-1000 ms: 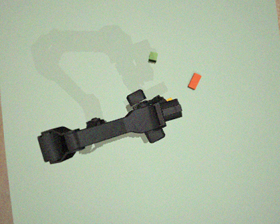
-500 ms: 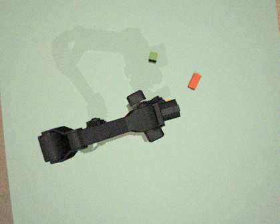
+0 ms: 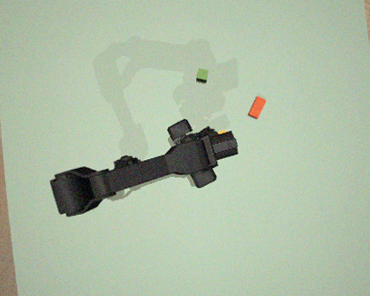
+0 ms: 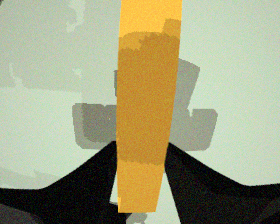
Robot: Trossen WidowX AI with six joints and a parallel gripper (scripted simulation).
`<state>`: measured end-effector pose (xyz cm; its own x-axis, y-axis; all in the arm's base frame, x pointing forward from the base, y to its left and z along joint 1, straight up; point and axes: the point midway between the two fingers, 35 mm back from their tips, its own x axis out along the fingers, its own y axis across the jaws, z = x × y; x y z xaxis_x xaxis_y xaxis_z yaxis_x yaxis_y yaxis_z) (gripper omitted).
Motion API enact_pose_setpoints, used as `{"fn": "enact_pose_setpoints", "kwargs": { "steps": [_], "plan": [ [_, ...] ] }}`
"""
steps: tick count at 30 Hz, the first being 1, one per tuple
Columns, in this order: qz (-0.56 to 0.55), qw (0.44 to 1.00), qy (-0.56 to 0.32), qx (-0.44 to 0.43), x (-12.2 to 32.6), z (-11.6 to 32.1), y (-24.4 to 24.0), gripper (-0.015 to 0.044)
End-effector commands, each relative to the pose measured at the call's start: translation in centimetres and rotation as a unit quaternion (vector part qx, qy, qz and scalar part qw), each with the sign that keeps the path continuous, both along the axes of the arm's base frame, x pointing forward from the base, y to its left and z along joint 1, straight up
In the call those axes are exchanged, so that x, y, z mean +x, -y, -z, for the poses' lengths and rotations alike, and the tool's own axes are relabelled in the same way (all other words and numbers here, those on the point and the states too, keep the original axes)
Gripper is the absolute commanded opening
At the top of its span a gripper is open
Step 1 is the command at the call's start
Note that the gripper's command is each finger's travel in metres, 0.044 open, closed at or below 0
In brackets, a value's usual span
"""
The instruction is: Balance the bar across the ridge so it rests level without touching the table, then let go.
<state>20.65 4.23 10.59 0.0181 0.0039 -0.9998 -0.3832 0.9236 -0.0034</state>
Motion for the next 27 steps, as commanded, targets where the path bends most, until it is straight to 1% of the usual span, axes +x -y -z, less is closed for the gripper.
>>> {"fn": "enact_pose_setpoints", "kwargs": {
  "steps": [1, 27],
  "plan": [
    [0.002, 1.0, 0.0, 0.0, 0.0, 0.06, 0.0, 0.0],
    [0.002, 1.0, 0.0, 0.0, 0.02, 0.27, -0.01, 0.0]
  ]
}}
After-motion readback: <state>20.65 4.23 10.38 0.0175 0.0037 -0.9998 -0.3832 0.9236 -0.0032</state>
